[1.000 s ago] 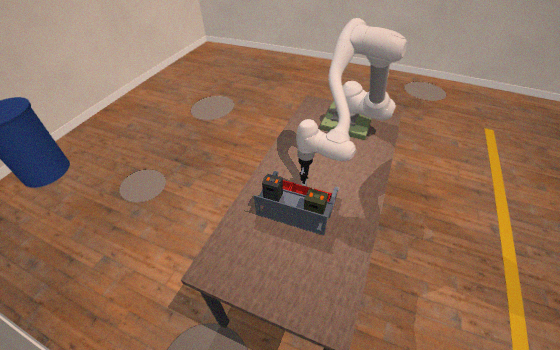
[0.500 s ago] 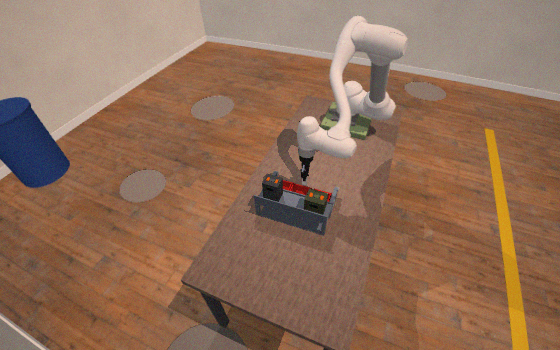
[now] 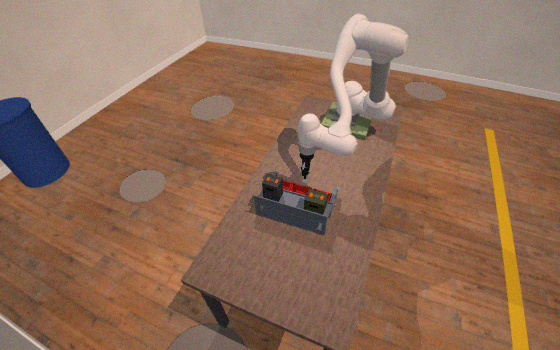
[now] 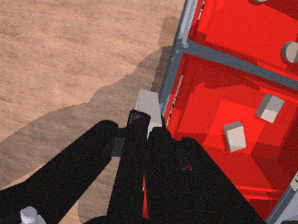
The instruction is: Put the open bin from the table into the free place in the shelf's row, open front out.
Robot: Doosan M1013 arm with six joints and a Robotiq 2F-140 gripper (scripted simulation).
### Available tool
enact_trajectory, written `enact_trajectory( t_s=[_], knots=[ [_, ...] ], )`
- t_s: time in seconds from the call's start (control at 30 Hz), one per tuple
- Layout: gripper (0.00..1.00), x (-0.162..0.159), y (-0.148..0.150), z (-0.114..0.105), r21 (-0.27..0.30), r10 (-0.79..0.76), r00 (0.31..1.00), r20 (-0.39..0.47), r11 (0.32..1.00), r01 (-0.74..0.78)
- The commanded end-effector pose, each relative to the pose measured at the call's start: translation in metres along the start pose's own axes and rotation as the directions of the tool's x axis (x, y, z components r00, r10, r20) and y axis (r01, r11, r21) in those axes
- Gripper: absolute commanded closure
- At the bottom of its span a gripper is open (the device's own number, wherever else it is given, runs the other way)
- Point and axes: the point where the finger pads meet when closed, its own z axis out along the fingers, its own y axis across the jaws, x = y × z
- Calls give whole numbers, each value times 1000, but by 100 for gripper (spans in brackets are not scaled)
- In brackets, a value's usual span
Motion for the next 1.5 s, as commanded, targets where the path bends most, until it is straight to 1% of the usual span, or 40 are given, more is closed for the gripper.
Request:
enact_trajectory(
  t_s=[0.0,0.17,0.3,0.63,0.7,0.93,1.07,1.47],
  knots=[
    [100,0,0,0,0,0,1000,0,1000,0],
    [100,0,0,-1,0,0,1000,0,1000,0],
    [100,0,0,-7,0,0,1000,0,1000,0],
    [100,0,0,-38,0,0,1000,0,1000,0],
    [100,0,0,-38,0,0,1000,0,1000,0],
    [100,0,0,-57,0,0,1000,0,1000,0],
    [100,0,0,-60,0,0,1000,0,1000,0],
    [100,0,0,-60,0,0,1000,0,1000,0]
  ],
)
